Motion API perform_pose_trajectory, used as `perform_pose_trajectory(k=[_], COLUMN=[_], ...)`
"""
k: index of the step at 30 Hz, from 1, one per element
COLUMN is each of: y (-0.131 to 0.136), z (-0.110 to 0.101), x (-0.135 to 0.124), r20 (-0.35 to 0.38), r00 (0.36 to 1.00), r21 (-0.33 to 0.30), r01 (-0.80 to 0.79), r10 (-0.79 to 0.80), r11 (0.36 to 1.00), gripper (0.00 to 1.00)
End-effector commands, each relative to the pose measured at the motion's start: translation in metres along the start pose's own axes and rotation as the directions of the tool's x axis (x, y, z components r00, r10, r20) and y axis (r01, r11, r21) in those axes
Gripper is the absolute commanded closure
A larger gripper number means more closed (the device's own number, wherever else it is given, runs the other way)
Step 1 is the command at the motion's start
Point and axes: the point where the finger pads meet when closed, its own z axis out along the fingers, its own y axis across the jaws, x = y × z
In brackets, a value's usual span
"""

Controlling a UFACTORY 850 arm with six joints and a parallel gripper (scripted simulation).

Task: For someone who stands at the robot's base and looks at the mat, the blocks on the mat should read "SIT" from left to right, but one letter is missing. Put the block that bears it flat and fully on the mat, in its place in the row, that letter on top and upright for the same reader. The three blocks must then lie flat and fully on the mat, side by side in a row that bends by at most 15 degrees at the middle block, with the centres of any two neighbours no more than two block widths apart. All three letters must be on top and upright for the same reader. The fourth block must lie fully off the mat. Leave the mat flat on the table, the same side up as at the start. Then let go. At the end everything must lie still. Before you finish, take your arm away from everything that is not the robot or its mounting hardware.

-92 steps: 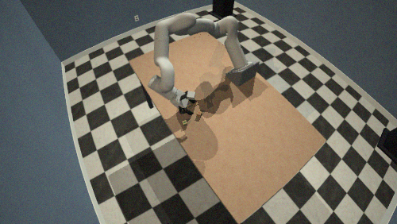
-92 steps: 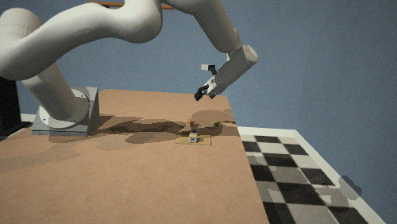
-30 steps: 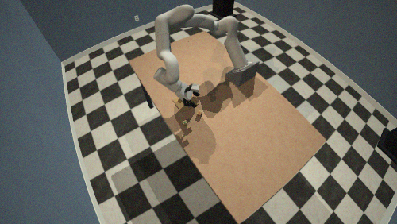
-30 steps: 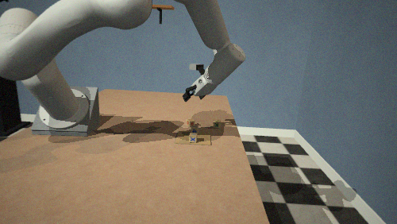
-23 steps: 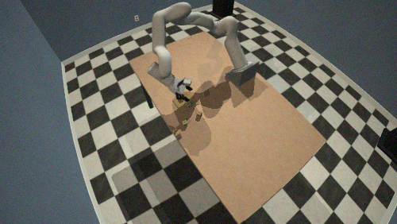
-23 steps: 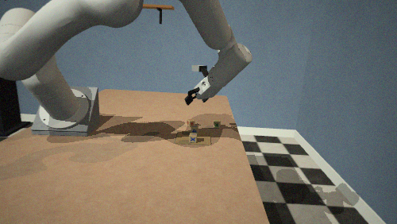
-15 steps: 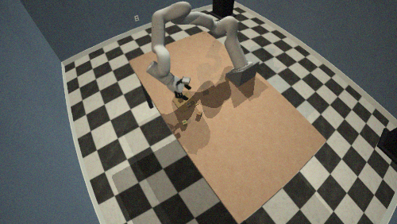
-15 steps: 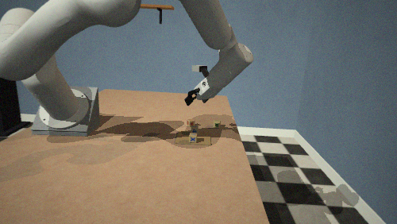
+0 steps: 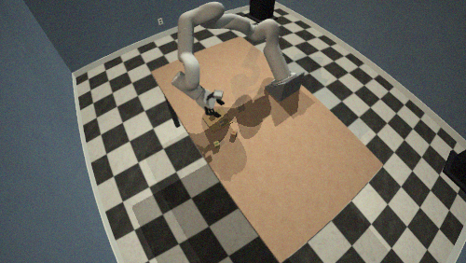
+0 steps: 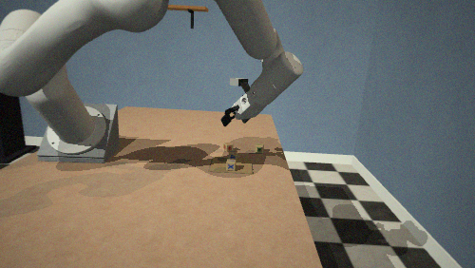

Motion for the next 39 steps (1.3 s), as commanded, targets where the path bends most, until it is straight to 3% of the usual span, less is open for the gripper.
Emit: perform_pose_trajectory(k=[1, 27, 34, 39], y=[0.000, 0.000, -0.063, -0.068], z=[-0.001, -0.002, -0.046, -0.049], x=[0.000, 0.000, -0.042, -0.046], r20=[0.001, 0.001, 0.001, 0.001], r00=[1.000, 1.000, 1.000, 1.000], r21=[-0.001, -0.001, -0.001, -0.001], r01=[0.001, 0.001, 0.001, 0.001], r10=[-0.001, -0.001, -0.001, -0.001], r11=[1.000, 1.000, 1.000, 1.000], gripper=[0.00, 0.00, 0.00, 0.00])
